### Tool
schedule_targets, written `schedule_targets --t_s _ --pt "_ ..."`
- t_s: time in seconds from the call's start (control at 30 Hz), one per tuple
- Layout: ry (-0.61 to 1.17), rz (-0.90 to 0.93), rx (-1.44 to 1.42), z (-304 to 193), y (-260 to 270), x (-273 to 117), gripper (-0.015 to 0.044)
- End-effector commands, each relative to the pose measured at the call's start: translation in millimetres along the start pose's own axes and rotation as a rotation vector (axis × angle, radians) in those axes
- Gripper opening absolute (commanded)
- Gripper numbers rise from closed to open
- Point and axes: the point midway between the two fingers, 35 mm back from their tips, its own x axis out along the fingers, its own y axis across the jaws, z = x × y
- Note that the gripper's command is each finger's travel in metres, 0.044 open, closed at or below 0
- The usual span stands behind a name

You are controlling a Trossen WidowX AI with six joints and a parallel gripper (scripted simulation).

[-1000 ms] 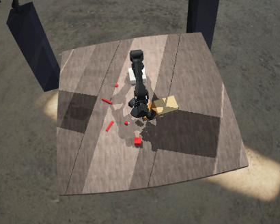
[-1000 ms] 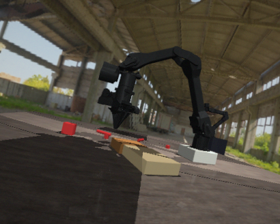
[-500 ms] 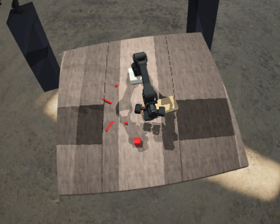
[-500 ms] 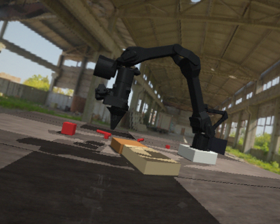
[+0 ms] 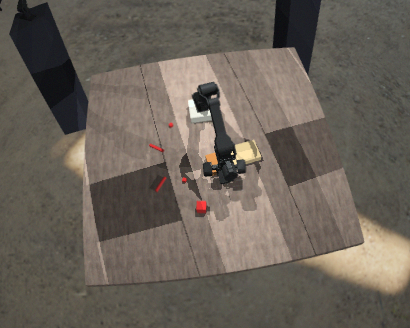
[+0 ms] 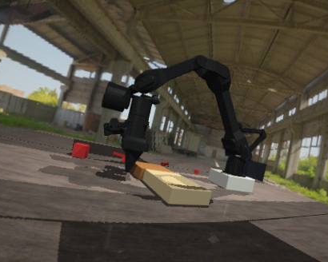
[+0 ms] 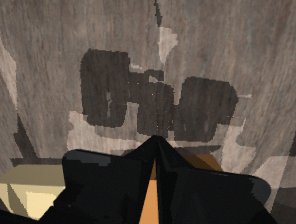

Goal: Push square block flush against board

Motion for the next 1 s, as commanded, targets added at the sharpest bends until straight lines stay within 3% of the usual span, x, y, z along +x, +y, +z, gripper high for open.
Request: schedule_targets --t_s 0.0,0.97 --pt "-0.012 0.004 -0.012 2 1 1 0.0000" --pt "-0.011 0.004 -0.012 -19 1 2 0.0000"
